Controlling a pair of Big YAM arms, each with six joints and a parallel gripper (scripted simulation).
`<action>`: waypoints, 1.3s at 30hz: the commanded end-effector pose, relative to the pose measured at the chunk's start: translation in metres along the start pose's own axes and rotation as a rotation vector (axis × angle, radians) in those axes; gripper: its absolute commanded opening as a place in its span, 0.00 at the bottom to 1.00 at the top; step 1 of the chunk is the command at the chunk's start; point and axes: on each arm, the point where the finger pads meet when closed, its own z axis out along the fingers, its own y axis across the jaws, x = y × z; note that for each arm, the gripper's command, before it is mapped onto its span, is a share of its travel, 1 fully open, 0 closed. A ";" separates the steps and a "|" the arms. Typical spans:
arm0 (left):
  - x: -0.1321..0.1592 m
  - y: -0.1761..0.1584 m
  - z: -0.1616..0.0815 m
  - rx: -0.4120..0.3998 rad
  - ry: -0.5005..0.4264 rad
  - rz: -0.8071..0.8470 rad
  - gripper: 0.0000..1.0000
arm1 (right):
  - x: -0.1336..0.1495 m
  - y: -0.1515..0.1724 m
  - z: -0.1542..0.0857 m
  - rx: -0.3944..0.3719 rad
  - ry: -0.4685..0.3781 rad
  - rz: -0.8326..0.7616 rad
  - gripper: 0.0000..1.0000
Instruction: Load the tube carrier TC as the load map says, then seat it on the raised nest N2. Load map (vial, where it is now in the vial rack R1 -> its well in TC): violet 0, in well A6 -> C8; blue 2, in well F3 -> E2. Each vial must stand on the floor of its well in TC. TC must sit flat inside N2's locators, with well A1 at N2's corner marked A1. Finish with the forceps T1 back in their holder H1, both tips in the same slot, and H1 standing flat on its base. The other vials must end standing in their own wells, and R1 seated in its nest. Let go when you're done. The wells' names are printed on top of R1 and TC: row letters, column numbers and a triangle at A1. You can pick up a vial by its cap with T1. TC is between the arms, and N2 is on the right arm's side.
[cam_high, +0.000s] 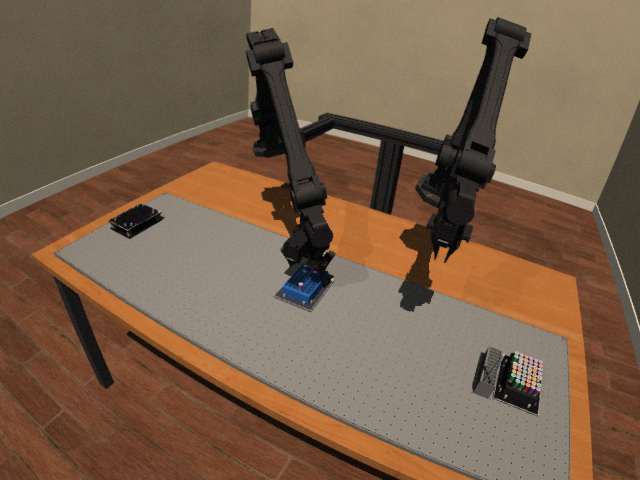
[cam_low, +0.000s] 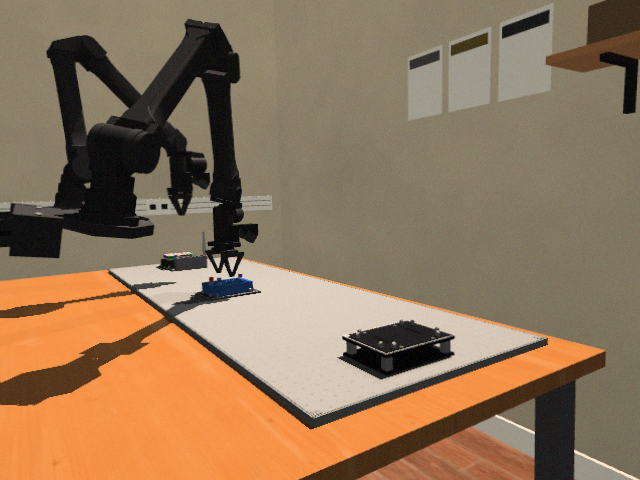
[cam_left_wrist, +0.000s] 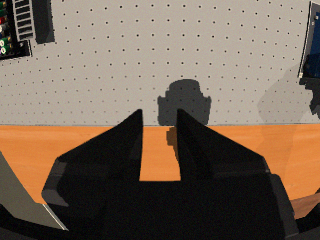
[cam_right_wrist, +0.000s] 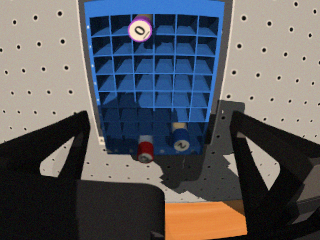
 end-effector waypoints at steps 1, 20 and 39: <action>0.003 0.000 0.001 0.000 0.019 -0.007 0.24 | -0.032 0.018 -0.029 -0.049 -0.057 0.035 1.00; 0.003 0.000 0.001 0.000 0.019 -0.007 0.24 | -0.029 0.012 -0.008 -0.032 -0.039 0.038 1.00; 0.003 0.000 0.001 0.000 0.019 -0.007 0.24 | -0.042 0.025 0.001 -0.058 -0.071 0.017 1.00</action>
